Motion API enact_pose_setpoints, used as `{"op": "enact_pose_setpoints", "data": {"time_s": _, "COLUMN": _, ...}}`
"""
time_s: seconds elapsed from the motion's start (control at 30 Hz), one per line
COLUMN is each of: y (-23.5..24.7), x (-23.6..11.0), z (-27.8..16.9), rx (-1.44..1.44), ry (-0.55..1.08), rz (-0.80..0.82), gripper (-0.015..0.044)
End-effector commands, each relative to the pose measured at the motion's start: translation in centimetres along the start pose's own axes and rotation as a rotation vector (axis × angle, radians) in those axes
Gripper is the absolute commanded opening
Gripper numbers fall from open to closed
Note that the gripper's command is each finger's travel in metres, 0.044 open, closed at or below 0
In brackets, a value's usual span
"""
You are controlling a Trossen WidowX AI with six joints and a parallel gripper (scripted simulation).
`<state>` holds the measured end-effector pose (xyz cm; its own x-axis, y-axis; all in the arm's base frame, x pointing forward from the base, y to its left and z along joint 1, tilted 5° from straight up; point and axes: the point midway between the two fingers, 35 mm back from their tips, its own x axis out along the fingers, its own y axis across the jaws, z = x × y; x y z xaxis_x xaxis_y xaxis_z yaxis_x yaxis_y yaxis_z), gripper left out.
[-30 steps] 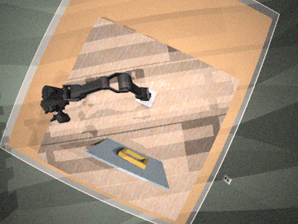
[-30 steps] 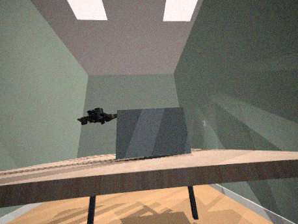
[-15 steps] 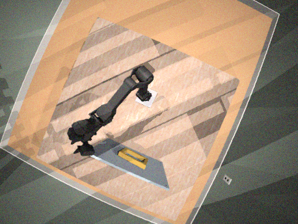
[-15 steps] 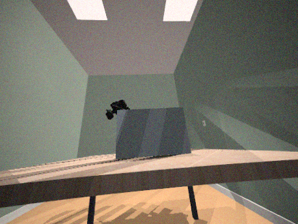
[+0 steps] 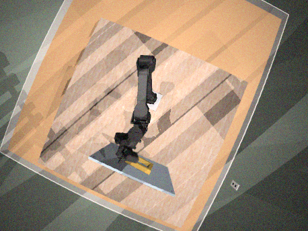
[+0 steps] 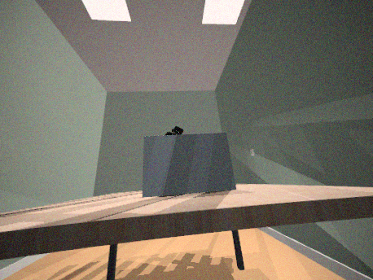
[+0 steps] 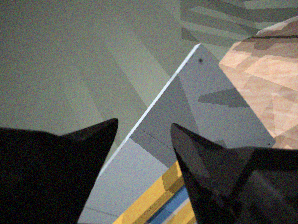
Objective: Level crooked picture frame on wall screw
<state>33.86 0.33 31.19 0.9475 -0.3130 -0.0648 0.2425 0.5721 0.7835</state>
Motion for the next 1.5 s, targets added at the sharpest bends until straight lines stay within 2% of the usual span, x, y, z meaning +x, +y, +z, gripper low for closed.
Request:
{"op": "enact_pose_setpoints", "data": {"time_s": 0.0, "y": 0.4, "x": -3.8, "z": -2.8, "rx": 0.139, "ry": 0.029, "rz": 0.033, "gripper": 0.0260}}
{"op": "enact_pose_setpoints", "data": {"time_s": 0.33, "y": -1.1, "x": -12.4, "z": -7.3, "rx": 0.475, "ry": 0.129, "rz": 0.095, "gripper": 0.0260}}
{"op": "enact_pose_setpoints", "data": {"time_s": 0.57, "y": -3.8, "x": -17.1, "z": -8.9, "rx": 0.709, "ry": 0.210, "rz": 0.120, "gripper": 0.0260}}
{"op": "enact_pose_setpoints", "data": {"time_s": 1.47, "y": -4.1, "x": -17.4, "z": -9.0, "rx": 0.731, "ry": 0.219, "rz": 0.122, "gripper": 0.0260}}
